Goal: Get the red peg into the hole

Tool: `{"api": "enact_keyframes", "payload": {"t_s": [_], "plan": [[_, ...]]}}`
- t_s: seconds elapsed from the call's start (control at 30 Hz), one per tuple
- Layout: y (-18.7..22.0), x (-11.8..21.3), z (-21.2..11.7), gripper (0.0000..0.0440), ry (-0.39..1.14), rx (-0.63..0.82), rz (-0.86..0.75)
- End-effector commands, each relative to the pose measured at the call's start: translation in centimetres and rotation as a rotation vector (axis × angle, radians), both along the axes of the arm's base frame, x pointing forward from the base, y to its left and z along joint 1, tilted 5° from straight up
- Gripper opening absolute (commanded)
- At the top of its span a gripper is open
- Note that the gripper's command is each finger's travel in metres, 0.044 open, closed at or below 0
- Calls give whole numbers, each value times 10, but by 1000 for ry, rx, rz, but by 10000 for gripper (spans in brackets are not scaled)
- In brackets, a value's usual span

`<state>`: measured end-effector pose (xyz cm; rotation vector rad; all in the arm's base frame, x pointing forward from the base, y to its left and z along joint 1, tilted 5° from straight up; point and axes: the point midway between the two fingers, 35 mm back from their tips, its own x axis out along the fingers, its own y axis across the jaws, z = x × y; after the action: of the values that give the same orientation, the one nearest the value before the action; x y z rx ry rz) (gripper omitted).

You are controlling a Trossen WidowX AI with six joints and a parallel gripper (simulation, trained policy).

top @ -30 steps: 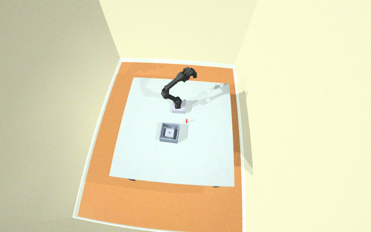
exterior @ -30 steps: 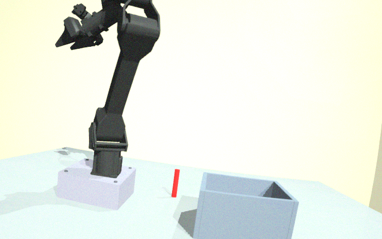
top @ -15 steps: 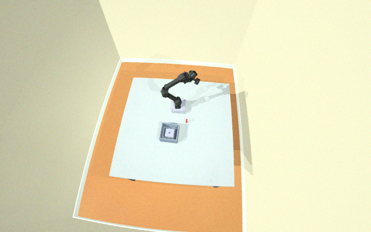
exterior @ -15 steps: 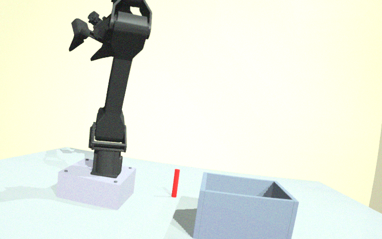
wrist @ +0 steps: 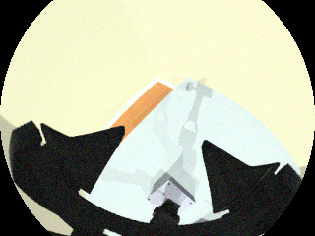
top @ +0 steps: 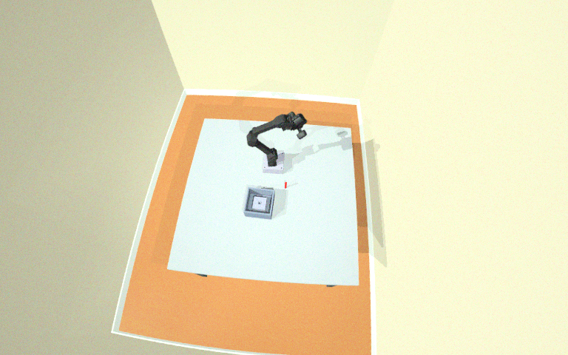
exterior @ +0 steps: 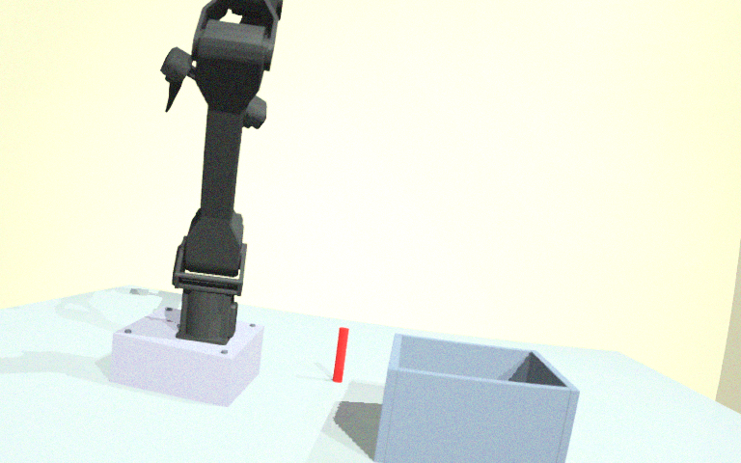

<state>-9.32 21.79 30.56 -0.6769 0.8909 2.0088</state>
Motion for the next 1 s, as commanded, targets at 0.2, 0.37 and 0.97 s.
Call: {"api": "enact_keyframes", "payload": {"t_s": [0.2, 0.37, 0.97], "plan": [[10, 36, -15, 440, 42, -143, -309], [13, 55, -23, 440, 69, -210, -468], [8, 125, -56, 440, 175, -437, -1044]]}}
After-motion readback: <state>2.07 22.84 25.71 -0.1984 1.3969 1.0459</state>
